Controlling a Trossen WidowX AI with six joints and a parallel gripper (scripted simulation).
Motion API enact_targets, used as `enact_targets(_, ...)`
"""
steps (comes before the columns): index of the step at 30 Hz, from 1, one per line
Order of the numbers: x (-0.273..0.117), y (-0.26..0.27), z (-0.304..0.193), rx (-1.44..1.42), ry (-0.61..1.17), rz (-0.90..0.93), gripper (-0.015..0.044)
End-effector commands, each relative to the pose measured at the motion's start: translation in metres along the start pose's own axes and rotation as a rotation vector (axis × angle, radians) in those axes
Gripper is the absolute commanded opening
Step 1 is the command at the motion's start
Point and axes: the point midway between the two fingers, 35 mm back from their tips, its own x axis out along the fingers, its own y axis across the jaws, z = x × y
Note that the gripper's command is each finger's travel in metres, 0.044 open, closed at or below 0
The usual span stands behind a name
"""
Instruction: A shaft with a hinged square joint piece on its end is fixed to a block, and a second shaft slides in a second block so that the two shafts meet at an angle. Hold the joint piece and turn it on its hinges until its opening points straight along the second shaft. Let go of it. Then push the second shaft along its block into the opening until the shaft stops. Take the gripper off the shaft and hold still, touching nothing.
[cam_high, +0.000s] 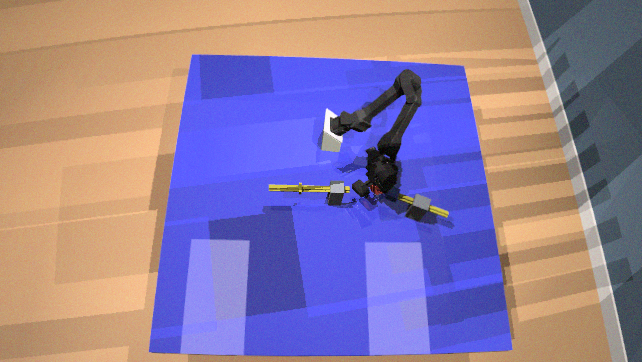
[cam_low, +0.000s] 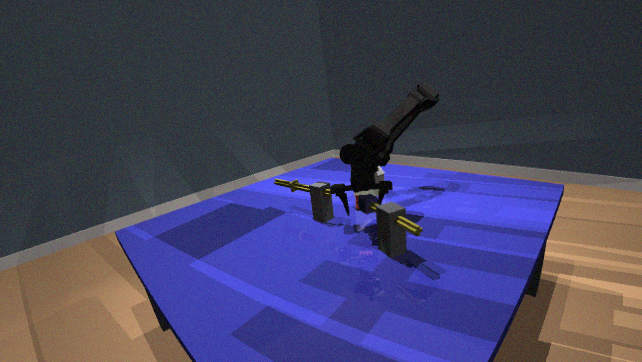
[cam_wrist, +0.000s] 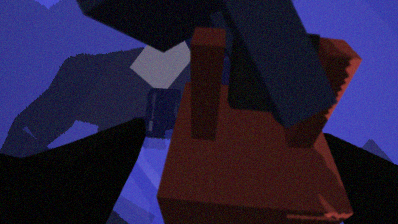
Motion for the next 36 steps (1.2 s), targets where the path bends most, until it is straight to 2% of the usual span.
enact_targets(1,0.0035,-0.0004,-0.0019,0.008,0.003,-0.002,0.0440)
enact_targets(11,0.0035,-0.0004,-0.0019,0.008,0.003,-0.002,0.0182)
enact_targets(36,0.0035,-0.0004,-0.0019,0.008,0.003,-0.002,0.0182)
